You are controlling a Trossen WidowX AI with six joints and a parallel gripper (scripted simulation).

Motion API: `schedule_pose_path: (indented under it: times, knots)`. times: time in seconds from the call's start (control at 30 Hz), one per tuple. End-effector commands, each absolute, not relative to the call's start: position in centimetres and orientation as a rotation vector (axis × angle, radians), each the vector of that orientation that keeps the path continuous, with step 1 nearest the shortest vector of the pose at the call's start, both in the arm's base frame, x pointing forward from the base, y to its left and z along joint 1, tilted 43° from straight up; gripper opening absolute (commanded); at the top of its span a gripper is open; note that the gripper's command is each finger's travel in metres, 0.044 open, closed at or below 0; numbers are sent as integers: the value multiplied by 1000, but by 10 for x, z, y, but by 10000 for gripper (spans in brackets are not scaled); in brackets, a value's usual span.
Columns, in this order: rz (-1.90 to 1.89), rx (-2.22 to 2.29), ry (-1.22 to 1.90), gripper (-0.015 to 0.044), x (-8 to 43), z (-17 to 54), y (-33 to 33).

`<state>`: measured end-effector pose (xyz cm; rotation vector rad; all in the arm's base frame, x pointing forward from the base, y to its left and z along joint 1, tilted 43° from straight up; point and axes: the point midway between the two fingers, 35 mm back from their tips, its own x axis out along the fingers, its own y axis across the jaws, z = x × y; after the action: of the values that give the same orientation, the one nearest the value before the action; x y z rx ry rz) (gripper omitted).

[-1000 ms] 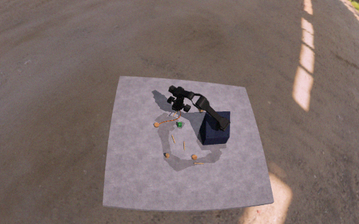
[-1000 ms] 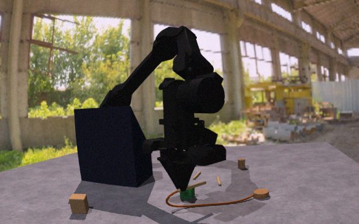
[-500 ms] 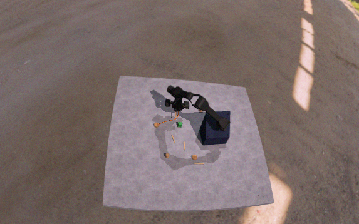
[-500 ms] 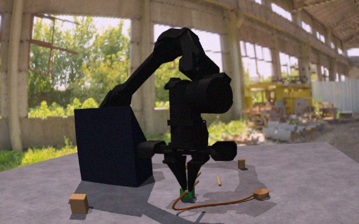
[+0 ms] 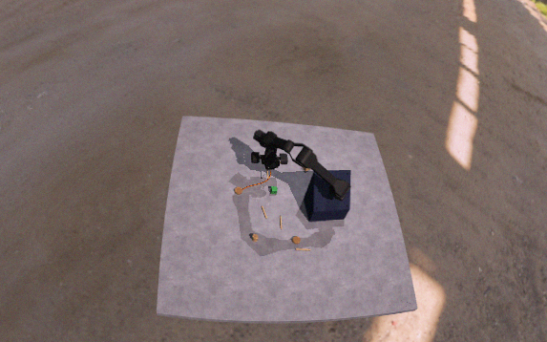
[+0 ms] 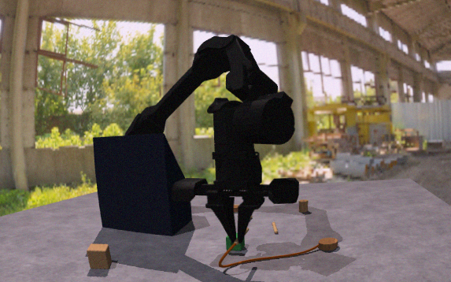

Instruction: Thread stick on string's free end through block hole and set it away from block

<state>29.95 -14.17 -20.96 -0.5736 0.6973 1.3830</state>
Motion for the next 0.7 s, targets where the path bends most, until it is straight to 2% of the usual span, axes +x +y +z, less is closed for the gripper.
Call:
schedule_pose_path:
  times: [0.0, 0.67]
  knots:
    - [1379, -580, 694, 0, 300, -213, -148]
    - [1378, -581, 696, 0, 298, -230, -168]
